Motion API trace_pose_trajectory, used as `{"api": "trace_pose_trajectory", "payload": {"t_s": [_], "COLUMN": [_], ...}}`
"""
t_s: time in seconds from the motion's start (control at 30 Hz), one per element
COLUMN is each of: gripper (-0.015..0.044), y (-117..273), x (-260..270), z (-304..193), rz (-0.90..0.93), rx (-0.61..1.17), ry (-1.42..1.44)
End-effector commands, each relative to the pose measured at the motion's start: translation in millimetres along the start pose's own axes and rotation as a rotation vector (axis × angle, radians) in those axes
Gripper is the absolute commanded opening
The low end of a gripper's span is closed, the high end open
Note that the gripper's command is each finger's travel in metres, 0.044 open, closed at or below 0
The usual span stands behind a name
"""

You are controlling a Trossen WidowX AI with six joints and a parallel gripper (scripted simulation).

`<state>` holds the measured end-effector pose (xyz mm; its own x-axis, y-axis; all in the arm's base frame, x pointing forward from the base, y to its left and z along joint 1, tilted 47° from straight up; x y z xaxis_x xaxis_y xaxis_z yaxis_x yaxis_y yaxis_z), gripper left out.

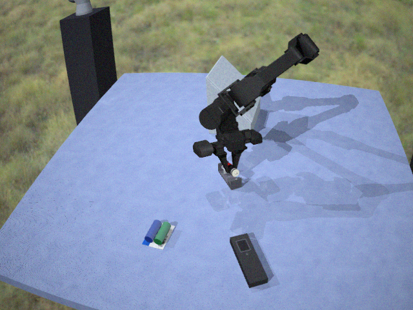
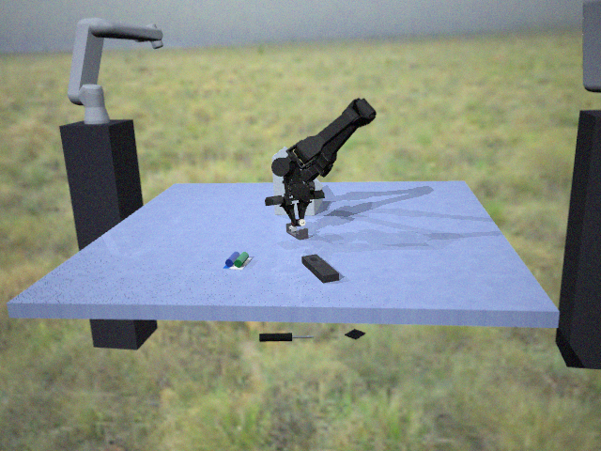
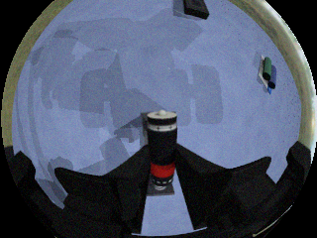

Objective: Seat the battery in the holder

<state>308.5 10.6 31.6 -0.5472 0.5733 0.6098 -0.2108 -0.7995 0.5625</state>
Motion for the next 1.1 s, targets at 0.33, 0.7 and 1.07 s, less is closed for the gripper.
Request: {"api": "trace_pose_trajectory", "payload": {"t_s": [0.33, 0.7, 1.07], "gripper": [0.0072, 0.0072, 0.0072], "y": [-5.8, -10.2, -13.3], "x": [-2.8, -4.7, -4.5], "z": [-6.6, -12.7, -18.5], "rz": [-0.005, -0.008, -0.008], "rx": [-0.072, -0.126, -0.177], "ry": [-0.004, -0.007, -0.009]}}
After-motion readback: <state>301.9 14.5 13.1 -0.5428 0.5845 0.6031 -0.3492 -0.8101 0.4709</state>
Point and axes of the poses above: the point midway between the two fingers, 35 mm back from their tips, its own y axis back along the fingers, its own x axis across the jaws, z = x × y, the point moved 6 cm from there along y, back along the fingers, and after that the axes turned 5 degrees about -y, right-handed, at the moved point
